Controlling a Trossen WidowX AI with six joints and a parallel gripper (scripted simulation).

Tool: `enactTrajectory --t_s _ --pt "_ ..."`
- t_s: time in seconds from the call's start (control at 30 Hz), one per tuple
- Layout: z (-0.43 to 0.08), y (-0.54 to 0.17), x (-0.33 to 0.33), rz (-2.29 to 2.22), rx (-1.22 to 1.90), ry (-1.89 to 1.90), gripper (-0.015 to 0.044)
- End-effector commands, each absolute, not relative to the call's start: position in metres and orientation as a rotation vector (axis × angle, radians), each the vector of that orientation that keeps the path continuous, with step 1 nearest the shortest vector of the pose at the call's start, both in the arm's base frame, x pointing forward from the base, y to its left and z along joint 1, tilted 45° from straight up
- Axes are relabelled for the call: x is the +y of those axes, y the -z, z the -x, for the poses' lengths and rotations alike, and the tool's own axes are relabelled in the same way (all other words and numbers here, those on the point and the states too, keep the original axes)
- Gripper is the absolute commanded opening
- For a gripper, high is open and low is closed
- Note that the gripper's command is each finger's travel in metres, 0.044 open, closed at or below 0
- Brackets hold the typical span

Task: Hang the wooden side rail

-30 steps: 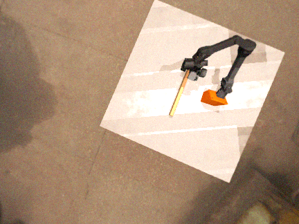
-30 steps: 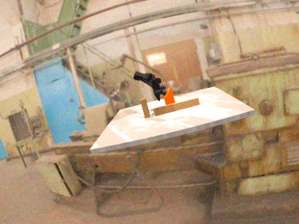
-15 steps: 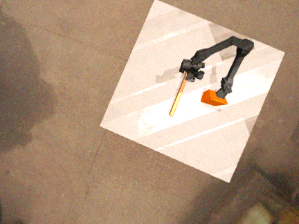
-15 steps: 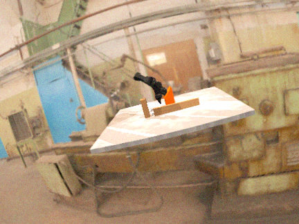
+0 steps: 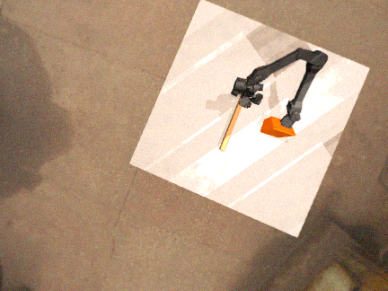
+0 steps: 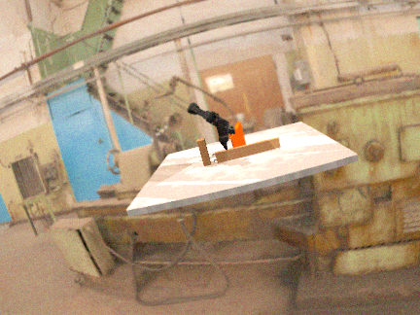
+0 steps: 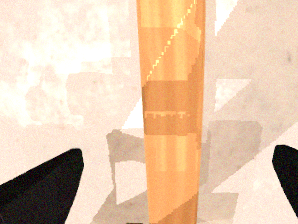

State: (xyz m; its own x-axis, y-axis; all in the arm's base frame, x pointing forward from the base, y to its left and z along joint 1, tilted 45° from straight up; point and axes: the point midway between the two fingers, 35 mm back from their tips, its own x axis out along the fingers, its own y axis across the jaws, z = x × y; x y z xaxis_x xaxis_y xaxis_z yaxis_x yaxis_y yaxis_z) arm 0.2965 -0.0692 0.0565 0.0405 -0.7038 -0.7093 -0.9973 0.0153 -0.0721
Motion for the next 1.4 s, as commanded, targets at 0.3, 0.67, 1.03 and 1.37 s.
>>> enactTrajectory --t_s 0.3,0.67,1.03,1.37 --pt "-0.297 -0.041 -0.085 1.747 1.727 -0.654 0.0440" --pt "-0.298 -0.029 -0.098 1.750 1.727 -0.654 0.0440" --pt "-0.297 -0.017 -0.111 1.755 1.728 -0.652 0.0440" --pt "-0.297 -0.016 -0.113 1.755 1.729 -0.652 0.0282"
